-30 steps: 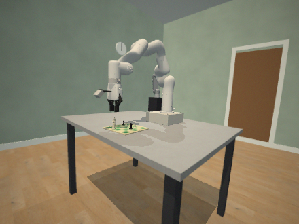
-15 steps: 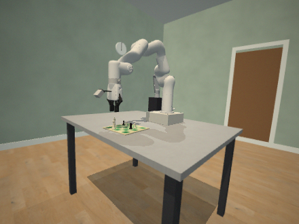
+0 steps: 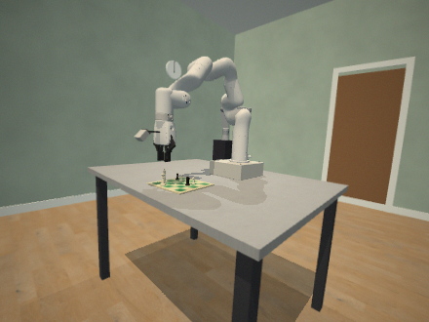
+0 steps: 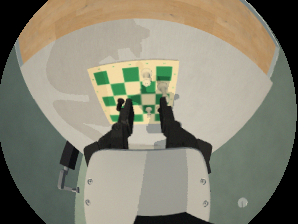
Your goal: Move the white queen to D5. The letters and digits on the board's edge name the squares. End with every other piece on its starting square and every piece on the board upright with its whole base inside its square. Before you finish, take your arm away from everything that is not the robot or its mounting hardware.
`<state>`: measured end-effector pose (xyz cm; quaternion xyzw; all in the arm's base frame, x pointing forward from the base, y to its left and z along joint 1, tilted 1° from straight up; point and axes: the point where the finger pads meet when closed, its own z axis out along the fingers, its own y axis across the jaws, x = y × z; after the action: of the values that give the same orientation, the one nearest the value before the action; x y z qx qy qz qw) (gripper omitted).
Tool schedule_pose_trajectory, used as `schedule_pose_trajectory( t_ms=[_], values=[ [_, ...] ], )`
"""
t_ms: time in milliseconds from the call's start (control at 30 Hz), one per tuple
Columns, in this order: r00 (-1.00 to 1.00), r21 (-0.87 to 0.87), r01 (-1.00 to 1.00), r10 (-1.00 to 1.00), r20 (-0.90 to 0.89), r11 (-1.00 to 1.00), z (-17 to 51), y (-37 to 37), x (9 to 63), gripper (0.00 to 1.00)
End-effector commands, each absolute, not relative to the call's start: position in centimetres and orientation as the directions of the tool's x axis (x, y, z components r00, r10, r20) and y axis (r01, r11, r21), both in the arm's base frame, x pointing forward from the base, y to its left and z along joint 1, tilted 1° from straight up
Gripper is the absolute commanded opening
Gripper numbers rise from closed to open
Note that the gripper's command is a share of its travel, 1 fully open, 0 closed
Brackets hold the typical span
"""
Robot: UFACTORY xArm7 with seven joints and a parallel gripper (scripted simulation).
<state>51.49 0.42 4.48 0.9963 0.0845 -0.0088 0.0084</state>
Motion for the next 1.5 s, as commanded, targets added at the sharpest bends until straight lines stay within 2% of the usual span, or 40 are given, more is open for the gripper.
schedule_pose_trajectory(
  t_ms=[0,1467],
  values=[
    [0.986,0.016,0.169,0.168,-0.015,-0.986,4.4,0.4,51.7,0.42],
    [0.986,0.016,0.169,0.168,-0.015,-0.986,-0.2,0.3,51.8,0.42]
  ],
)
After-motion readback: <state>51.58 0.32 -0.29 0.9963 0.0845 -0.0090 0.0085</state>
